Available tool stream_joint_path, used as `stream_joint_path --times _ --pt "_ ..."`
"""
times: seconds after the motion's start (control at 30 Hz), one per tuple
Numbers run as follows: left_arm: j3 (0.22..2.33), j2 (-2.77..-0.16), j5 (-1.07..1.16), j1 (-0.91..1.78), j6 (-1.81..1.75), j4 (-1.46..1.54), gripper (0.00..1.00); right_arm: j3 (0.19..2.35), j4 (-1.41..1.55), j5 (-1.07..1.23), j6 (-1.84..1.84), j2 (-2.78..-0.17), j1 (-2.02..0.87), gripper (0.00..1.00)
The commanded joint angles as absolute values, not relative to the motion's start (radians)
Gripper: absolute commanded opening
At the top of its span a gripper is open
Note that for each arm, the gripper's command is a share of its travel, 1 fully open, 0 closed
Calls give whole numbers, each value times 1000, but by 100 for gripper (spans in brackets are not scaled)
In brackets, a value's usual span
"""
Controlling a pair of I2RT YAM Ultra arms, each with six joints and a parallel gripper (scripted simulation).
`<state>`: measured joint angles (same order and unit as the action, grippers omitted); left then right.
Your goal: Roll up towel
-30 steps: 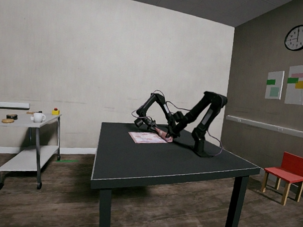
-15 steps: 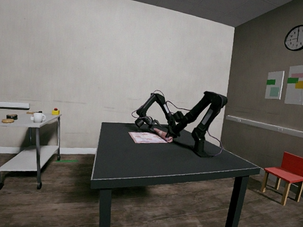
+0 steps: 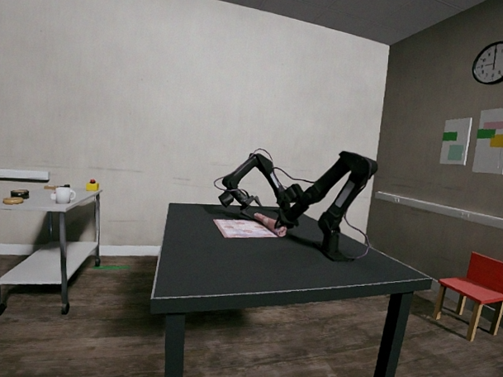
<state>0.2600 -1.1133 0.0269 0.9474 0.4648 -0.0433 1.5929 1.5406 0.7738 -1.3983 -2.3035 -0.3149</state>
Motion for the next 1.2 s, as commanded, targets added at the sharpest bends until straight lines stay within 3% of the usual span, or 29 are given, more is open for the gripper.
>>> stream_joint_path --times 0.0,0.6,1.1,1.17 --pt "294 -1133 110 915 447 13 28 1627 1571 753 -1415 -2261 -284 85" --pt "467 -1304 539 650 447 233 28 1588 1502 727 -1451 -2164 -283 89" --pt "669 -1603 883 469 542 502 28 984 749 655 -1261 -1578 -424 94" --pt "669 -1603 883 469 542 502 28 984 749 655 -1261 -1578 -424 94"
